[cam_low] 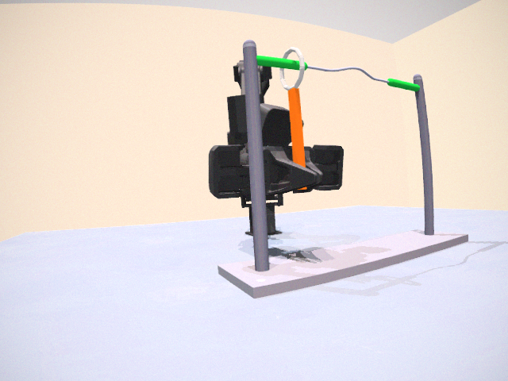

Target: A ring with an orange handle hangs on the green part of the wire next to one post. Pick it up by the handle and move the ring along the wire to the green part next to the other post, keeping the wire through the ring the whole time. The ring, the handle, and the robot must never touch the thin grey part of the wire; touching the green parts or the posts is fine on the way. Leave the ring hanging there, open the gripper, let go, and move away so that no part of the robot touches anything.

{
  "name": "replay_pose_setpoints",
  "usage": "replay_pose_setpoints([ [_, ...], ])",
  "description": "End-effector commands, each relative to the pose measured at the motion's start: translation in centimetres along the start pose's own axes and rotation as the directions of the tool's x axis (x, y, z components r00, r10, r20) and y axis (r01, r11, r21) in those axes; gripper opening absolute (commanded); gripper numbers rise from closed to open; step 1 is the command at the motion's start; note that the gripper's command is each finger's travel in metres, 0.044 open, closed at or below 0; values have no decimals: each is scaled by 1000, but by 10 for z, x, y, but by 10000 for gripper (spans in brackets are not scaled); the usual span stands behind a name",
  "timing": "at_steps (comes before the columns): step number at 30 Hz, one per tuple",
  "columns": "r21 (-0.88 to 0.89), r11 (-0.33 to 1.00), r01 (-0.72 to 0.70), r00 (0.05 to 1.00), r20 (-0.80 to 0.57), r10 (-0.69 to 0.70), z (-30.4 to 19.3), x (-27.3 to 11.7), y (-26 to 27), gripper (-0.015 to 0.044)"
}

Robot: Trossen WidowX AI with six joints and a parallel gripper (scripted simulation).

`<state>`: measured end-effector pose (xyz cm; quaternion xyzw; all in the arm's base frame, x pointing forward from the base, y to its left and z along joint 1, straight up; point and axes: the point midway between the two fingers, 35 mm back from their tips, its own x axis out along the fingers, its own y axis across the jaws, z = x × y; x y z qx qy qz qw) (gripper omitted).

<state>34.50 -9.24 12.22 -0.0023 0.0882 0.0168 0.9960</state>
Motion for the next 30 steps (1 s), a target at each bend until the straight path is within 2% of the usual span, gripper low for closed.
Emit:
replay_pose_setpoints([
  [1, -11, 1000, -2, 1000, 15, 2, 6, 0, 0, -150],
  [30, -10, 1000, -2, 1000, 13, 3, 6, 0, 4, -150],
])
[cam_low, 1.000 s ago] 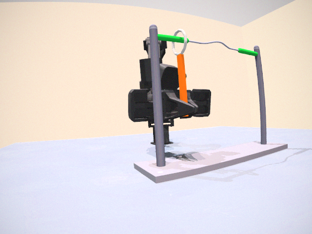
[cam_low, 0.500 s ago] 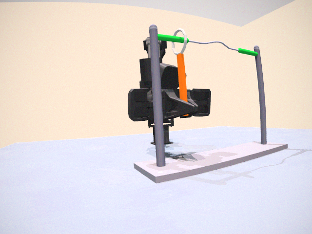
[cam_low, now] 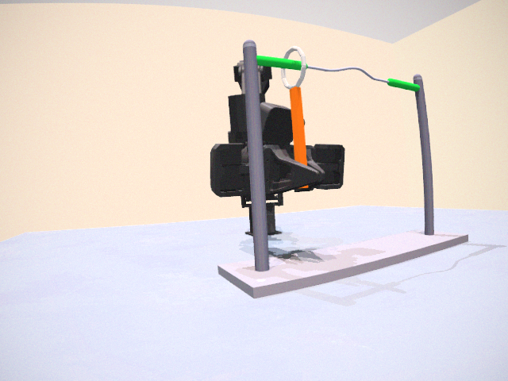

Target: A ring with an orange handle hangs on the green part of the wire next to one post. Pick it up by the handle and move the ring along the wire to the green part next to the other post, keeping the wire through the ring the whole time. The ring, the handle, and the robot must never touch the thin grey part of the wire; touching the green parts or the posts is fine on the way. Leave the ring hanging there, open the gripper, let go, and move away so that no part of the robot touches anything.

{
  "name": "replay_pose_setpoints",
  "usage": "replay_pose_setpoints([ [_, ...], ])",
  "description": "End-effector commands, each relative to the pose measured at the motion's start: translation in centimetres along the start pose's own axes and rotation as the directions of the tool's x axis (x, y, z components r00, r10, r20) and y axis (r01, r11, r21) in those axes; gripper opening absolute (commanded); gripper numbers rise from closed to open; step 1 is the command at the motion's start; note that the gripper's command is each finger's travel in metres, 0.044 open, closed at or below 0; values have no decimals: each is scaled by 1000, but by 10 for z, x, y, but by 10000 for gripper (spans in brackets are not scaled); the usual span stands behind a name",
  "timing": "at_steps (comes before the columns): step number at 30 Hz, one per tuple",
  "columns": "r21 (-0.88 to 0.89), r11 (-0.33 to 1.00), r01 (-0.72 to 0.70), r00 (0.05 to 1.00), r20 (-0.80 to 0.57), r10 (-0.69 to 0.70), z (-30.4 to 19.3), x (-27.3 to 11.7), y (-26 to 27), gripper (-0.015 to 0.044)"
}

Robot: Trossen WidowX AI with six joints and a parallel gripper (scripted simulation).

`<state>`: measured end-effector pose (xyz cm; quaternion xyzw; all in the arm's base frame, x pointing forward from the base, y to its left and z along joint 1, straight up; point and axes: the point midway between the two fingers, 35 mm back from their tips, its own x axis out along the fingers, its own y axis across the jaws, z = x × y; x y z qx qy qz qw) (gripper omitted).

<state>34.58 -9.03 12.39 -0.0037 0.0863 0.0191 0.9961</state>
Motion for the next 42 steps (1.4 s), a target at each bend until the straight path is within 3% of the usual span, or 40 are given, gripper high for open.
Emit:
replay_pose_setpoints([
  [1, -6, 1000, 2, 1000, 9, -2, 4, 0, 3, -150],
  [12, -5, 1000, 2, 999, -43, -2, 3, -6, 10, -150],
  [26, -2, 1000, 2, 966, -260, -2, 2, -33, 23, -150],
  [42, 22, 1000, 23, 858, -514, -8, 9, -68, 43, -150],
])
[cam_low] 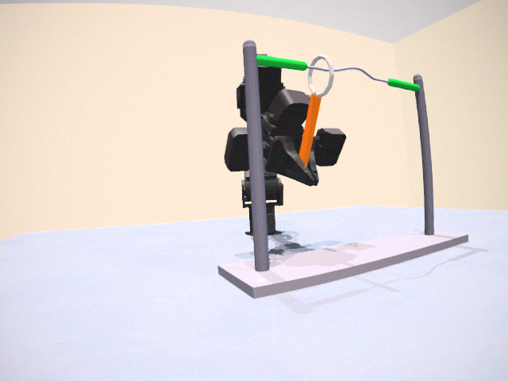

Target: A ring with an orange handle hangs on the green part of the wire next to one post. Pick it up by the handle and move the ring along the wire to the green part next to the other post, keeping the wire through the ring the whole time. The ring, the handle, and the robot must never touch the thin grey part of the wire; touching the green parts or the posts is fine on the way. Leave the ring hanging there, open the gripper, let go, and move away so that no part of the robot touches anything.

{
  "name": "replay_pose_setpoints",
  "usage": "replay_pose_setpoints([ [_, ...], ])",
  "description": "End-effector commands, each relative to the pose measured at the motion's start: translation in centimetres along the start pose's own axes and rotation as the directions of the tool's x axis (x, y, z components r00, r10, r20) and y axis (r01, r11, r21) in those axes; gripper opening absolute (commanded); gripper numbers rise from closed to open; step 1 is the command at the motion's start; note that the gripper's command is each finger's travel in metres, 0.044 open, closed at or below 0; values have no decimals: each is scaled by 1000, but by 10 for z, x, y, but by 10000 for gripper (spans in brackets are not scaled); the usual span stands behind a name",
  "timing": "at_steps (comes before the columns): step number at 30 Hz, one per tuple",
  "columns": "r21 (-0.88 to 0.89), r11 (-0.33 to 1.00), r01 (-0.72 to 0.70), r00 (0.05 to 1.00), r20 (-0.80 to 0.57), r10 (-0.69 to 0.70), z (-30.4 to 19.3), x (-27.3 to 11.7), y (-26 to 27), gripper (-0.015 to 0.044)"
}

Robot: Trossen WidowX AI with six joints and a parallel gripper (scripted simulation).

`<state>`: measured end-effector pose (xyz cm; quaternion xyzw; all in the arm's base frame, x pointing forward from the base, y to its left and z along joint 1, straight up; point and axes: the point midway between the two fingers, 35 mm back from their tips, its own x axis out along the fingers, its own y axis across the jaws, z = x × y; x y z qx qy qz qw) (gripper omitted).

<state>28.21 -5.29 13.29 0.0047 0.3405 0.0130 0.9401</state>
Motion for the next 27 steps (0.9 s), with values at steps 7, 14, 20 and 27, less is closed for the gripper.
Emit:
replay_pose_setpoints([
  [7, 42, 999, 22, 991, -131, -16, 4, -25, 15, -150],
  [14, 106, 993, 45, 969, -246, -17, 5, -40, 31, -150],
  [20, 172, 983, 70, 940, -341, -7, 8, -53, 47, -150],
  [27, 236, 967, 96, 897, -441, 18, 14, -68, 63, -150],
])
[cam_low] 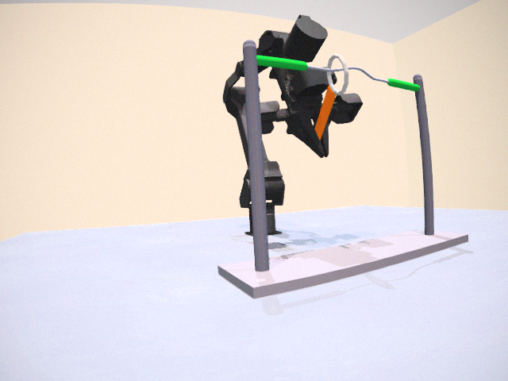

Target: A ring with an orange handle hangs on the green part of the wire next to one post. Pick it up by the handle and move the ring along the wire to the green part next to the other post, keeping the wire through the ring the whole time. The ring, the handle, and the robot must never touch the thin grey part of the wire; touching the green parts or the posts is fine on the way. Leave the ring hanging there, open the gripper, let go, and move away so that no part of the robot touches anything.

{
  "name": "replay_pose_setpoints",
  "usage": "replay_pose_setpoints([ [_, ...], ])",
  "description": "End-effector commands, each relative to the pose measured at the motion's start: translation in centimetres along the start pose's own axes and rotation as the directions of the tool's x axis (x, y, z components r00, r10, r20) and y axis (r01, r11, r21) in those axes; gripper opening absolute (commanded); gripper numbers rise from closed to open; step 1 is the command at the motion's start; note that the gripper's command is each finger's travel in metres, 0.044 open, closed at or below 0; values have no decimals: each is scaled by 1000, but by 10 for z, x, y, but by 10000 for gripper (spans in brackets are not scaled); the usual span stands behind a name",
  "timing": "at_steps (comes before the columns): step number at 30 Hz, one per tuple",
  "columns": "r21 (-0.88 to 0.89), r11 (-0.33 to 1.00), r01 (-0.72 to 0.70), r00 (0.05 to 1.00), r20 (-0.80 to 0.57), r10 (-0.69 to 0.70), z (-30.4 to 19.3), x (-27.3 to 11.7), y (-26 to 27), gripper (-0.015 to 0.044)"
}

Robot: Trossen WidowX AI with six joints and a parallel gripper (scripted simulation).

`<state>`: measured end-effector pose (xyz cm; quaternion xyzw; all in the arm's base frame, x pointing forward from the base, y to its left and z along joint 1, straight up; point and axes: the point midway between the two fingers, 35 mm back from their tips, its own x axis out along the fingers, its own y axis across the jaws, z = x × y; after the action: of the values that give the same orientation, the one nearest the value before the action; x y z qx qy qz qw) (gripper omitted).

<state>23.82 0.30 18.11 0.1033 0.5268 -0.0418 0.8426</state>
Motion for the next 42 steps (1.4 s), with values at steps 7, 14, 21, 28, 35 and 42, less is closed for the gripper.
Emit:
replay_pose_setpoints([
  [7, 56, 998, 5, 992, -129, 3, 2, -20, 18, -150],
  [14, 11, 1000, 4, 993, -120, -3, 3, -20, 19, -150],
  [21, -88, 996, 4, 994, -109, -14, 4, -21, 13, -150],
  [28, -226, 974, 5, 995, -96, -27, 5, -21, 2, -150],
  [35, -359, 933, 5, 996, -83, -38, 8, -21, -8, -150],
  [42, -456, 890, 5, 996, -72, -43, 10, -21, -15, -150],
])
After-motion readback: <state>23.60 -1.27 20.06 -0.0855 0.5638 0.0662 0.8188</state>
